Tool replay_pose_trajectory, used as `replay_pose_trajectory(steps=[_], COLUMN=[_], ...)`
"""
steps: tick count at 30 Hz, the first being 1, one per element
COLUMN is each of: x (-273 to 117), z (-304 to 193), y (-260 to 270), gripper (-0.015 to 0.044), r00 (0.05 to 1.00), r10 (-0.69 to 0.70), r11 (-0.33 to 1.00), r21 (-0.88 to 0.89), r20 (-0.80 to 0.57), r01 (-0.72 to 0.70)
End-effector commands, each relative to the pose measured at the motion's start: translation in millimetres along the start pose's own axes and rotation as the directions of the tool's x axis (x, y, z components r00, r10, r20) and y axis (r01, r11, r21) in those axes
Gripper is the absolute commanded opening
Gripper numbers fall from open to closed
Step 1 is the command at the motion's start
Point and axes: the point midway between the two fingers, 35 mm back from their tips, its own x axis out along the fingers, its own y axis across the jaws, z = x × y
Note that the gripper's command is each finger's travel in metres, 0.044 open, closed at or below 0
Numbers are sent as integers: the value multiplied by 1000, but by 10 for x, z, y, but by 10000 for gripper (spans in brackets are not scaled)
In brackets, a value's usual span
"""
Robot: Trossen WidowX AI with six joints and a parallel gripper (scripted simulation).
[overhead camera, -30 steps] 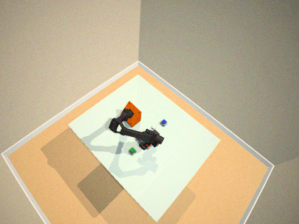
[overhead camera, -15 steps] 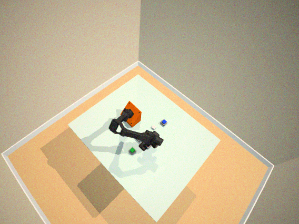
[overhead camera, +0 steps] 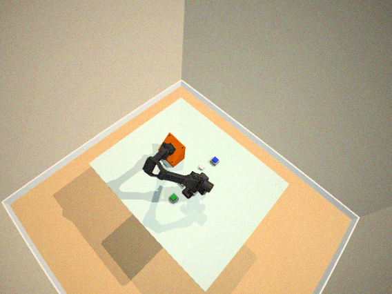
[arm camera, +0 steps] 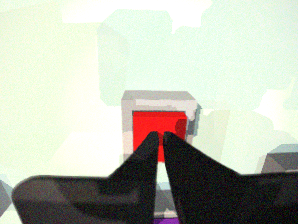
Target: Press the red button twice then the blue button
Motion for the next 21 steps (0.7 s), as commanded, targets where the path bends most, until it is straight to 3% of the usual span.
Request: replay_pose_trajectory(steps=[1, 16, 21], x=[20, 20, -301], z=[-17, -17, -14], y=[1, 1, 4], gripper=[20, 20, 20], r00=[1000, 1000, 1000], r10=[-5, -5, -3], r11=[1000, 1000, 1000], r21=[-7, -7, -7], r20=[-5, -5, -5], r01=[5, 5, 3])
